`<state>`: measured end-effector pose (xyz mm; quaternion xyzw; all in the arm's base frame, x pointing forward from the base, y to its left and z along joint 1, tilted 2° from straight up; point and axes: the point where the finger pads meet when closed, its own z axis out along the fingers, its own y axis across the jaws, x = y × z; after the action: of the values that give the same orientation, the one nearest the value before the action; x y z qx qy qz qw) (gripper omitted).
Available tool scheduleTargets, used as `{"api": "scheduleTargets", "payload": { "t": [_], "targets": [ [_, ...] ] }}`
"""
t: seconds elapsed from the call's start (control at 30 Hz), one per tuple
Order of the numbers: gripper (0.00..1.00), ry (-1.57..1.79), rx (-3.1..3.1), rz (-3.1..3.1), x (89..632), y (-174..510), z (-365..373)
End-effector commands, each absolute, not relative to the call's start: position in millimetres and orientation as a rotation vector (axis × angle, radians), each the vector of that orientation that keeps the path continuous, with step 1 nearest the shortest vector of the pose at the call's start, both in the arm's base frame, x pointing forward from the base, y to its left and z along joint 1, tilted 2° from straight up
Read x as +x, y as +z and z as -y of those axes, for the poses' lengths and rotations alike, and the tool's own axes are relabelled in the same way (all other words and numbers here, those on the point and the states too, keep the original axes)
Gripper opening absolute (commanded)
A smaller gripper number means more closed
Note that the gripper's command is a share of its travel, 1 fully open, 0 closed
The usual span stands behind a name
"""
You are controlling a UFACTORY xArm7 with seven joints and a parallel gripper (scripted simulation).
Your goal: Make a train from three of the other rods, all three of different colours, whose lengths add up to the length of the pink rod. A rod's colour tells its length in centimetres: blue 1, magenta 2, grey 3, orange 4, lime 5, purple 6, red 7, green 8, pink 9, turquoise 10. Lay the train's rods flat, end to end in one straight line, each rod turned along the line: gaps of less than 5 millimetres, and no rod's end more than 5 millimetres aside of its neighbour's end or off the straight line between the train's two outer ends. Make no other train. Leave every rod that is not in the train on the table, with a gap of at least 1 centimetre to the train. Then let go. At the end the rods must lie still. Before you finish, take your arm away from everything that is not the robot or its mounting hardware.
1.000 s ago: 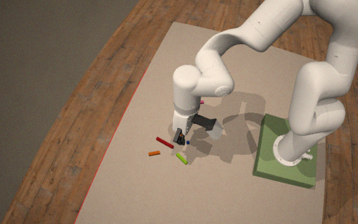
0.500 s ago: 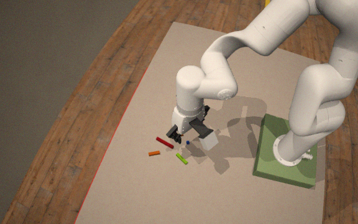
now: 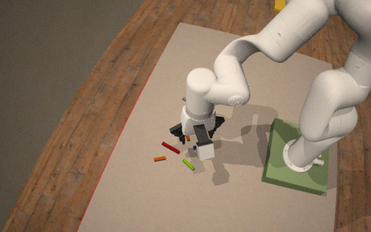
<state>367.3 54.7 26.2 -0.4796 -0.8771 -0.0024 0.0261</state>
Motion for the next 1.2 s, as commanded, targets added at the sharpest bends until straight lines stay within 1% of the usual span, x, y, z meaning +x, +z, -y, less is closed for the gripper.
{"api": "scheduleTargets", "payload": {
  "t": [0.0,0.13,0.17,1.17],
  "targets": [
    [1.0,-0.001,-1.628,2.643,367.6,28.2,-54.7],
    [1.0,-0.001,-1.64,2.637,367.6,28.3,-54.6],
    [0.24,-0.001,-1.64,2.637,367.6,28.3,-54.6],
    [0.24,-0.001,-1.64,2.637,367.6,28.3,-54.6]
  ]
}}
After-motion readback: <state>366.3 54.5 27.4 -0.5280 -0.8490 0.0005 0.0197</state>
